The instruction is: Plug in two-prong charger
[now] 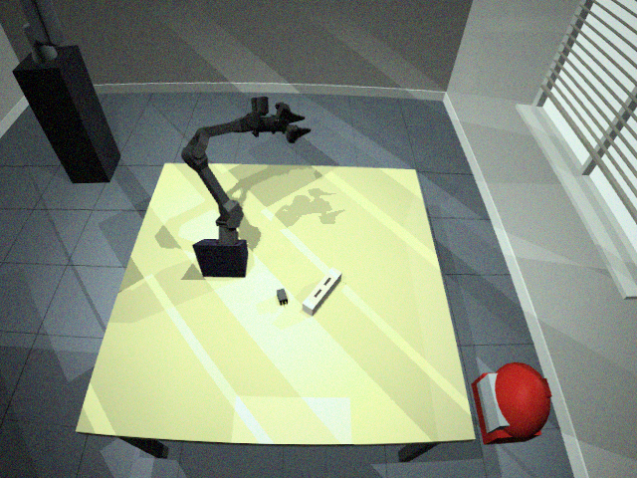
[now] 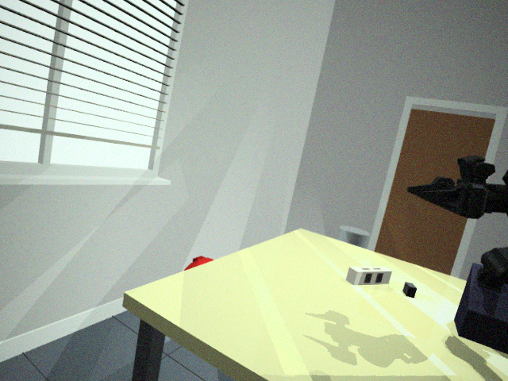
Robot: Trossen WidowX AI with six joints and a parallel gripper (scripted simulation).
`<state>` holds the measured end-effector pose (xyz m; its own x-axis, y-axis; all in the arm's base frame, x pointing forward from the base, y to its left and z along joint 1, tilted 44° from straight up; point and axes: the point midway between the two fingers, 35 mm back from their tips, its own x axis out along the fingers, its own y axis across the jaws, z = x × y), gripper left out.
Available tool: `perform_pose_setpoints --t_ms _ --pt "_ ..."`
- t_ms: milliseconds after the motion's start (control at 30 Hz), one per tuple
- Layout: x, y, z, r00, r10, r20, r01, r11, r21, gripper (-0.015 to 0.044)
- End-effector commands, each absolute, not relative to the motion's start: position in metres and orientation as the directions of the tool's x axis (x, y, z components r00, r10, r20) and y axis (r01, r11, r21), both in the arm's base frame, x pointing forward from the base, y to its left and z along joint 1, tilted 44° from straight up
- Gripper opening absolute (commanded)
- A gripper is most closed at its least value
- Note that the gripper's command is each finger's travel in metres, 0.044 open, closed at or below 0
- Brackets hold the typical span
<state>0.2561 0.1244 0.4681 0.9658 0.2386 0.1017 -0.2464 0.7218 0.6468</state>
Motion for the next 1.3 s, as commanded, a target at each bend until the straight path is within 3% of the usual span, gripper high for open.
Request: perform_pose_setpoints --t_ms 0,667,1267 --pt "0.278 0.129 0.444 0.973 0.229 0.029 -0.200 0.774 0.601 0.0440" --pt "0.361 0.118 0.331 0.938 0.163 -0.306 0.002 0.880 0.475 0.0440" --pt "0.400 0.056 0.212 0.796 0.035 -0.605 0.243 0.896 0.372 0.0440"
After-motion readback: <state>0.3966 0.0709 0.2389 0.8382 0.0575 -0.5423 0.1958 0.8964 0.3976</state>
